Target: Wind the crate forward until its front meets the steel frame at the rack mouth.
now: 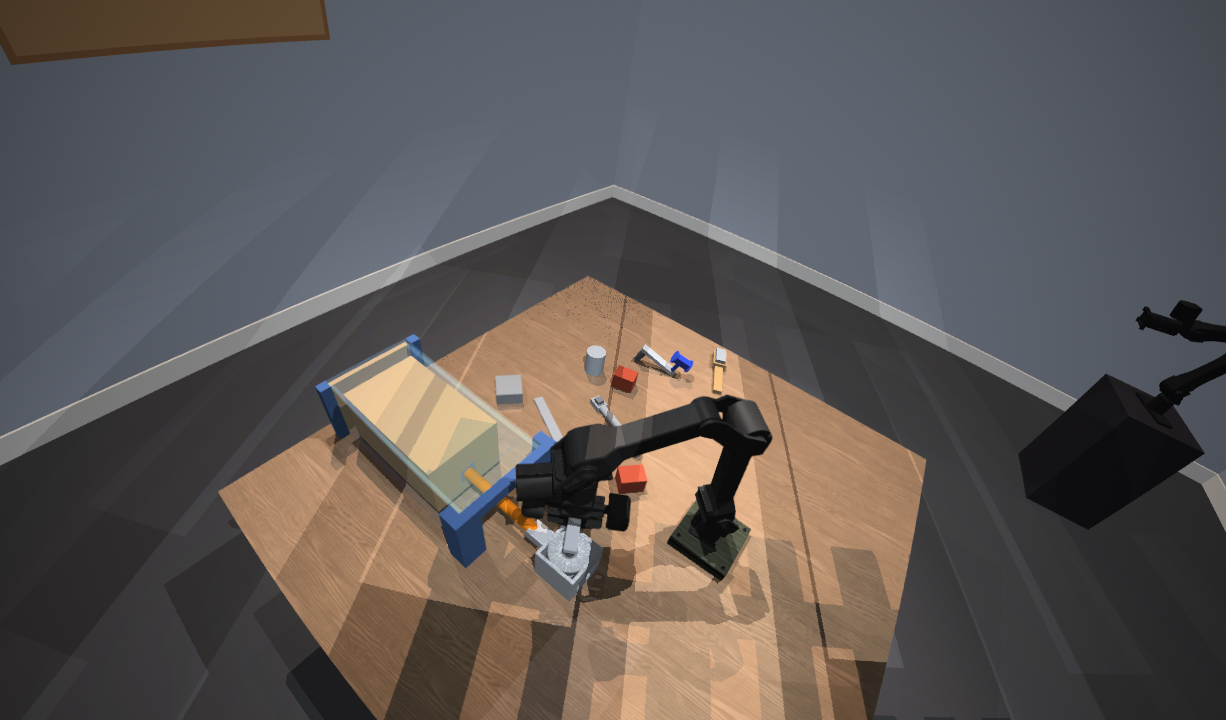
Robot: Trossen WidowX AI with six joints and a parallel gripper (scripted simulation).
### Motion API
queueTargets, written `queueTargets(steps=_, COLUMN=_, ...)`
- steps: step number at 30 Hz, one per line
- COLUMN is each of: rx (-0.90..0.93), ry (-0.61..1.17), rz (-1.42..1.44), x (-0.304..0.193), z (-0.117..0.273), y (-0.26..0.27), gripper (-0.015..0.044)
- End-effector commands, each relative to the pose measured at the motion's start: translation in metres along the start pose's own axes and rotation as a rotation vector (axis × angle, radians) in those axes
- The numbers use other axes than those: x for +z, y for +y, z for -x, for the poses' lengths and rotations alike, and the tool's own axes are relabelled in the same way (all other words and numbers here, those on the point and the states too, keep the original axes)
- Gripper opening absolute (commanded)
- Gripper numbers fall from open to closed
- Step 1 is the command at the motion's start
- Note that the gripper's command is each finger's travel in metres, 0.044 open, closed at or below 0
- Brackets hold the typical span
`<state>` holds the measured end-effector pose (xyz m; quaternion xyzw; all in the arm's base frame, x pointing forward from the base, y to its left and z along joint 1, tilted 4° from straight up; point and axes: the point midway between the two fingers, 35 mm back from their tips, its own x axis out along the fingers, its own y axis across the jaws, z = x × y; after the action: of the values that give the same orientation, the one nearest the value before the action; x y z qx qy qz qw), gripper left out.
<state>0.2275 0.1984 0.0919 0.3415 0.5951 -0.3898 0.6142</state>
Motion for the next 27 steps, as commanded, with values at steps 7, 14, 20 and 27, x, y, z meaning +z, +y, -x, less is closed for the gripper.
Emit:
queueTargets(steps=7, rx=0.001, ry=-0.016, rz=0.0, x=-0.0016, z=0.003, y=0.0003, gripper=0.0)
queueTargets(steps=14, rx=0.001, ry=-0.016, rz=-0.001, x=-0.0016, z=0.0028, y=0.0004, gripper=0.0)
queueTargets(steps=20, rx=0.001, ry=-0.018, rz=-0.001, x=-0.0018, z=0.0005, y=0.0003, gripper=0.0)
queueTargets(steps=27, rx=-0.006, ry=-0.017, rz=-0.079, x=-0.0021, z=-0.0016, y=-0.0032, gripper=0.0)
